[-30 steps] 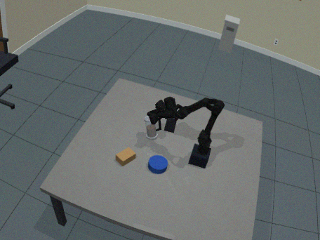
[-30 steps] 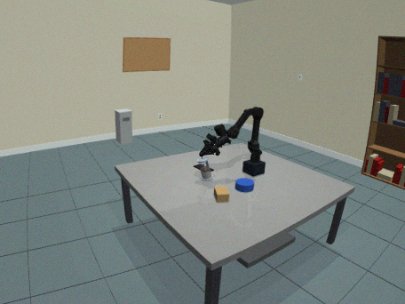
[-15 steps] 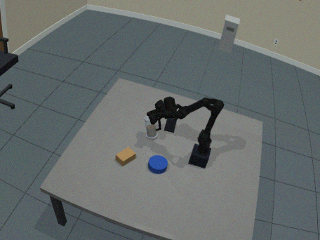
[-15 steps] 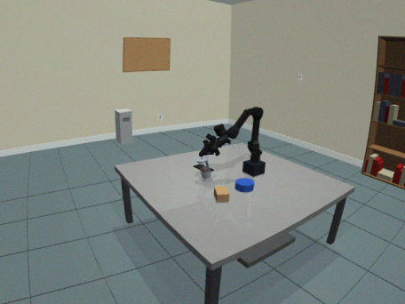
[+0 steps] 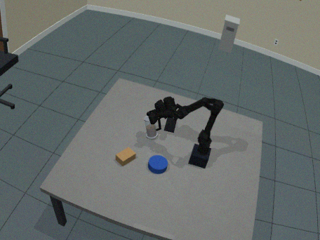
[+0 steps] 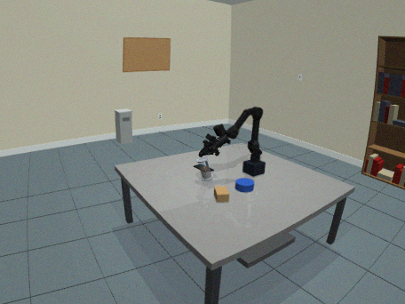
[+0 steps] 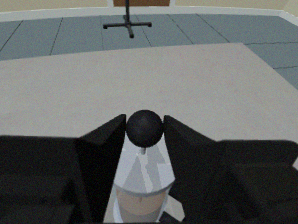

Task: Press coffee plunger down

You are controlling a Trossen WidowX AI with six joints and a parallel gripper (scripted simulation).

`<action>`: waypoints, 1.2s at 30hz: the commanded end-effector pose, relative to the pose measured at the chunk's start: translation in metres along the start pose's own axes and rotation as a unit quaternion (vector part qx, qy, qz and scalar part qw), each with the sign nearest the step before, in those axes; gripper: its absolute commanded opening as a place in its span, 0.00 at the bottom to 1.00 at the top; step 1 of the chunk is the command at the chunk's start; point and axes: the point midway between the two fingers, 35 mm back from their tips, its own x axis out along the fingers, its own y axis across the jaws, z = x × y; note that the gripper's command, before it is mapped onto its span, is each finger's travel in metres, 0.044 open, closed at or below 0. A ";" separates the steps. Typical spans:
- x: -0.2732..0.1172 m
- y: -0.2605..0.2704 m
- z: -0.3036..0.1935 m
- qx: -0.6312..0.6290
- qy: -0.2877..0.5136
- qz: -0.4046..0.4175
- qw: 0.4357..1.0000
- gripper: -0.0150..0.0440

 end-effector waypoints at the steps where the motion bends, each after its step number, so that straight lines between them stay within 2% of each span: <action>1: 0.003 0.000 -0.006 -0.003 0.011 0.001 1.000 0.46; 17: 0.001 0.000 0.000 0.000 0.001 0.000 1.000 0.46; 29: 0.001 0.000 0.000 0.000 0.001 0.000 1.000 0.99; 36: -0.007 0.000 0.007 0.001 0.002 0.000 1.000 1.00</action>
